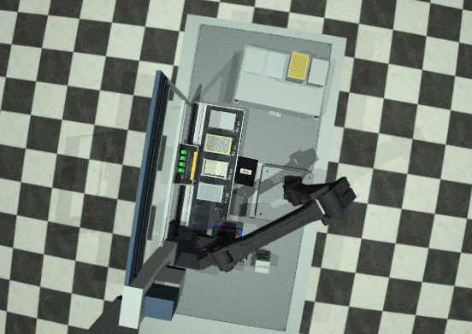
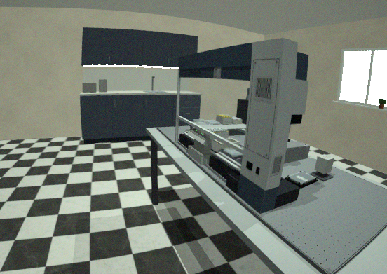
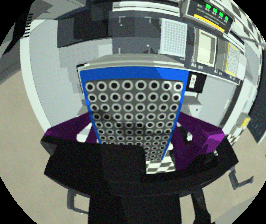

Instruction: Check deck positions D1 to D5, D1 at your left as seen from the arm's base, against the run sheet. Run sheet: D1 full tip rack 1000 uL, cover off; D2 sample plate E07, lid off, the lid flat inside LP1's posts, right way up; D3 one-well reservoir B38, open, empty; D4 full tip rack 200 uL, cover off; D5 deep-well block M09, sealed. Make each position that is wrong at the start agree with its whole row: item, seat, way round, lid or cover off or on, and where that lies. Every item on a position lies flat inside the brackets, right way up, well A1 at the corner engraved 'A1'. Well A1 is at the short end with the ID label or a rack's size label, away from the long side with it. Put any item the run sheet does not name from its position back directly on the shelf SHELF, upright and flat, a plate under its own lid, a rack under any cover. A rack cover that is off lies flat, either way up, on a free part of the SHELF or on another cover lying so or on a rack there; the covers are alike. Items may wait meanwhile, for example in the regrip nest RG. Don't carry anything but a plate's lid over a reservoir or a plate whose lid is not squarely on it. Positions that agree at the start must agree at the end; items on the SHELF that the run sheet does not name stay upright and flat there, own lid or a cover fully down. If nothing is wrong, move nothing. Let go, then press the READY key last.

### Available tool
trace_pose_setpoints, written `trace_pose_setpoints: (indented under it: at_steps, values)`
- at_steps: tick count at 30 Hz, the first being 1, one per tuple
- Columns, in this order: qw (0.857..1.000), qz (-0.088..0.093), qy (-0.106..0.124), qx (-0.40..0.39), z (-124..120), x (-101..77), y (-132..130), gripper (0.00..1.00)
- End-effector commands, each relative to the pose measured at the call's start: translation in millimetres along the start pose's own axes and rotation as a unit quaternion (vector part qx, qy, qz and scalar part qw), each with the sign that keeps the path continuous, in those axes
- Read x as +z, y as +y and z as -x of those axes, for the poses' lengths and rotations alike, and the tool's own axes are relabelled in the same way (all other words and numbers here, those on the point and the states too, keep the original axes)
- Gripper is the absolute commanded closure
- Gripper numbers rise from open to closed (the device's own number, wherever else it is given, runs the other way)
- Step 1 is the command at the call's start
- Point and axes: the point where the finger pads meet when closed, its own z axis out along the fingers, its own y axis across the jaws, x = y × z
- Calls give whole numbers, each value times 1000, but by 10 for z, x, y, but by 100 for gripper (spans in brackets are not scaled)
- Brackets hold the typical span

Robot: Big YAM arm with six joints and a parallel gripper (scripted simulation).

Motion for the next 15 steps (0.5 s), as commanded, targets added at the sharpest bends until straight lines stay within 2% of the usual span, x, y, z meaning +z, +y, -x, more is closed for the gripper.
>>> trace_pose_setpoints:
  at_steps: [1,10,11,12,15]
  values:
    - [1000,6,-9,10,-115,-116,10,100]
    - [1000,6,-7,10,-563,-100,14,100]
    - [1000,6,-7,10,-565,-100,13,100]
    - [1000,18,-21,10,-494,-246,74,100]
    - [1000,15,-19,-10,-374,-165,75,100]
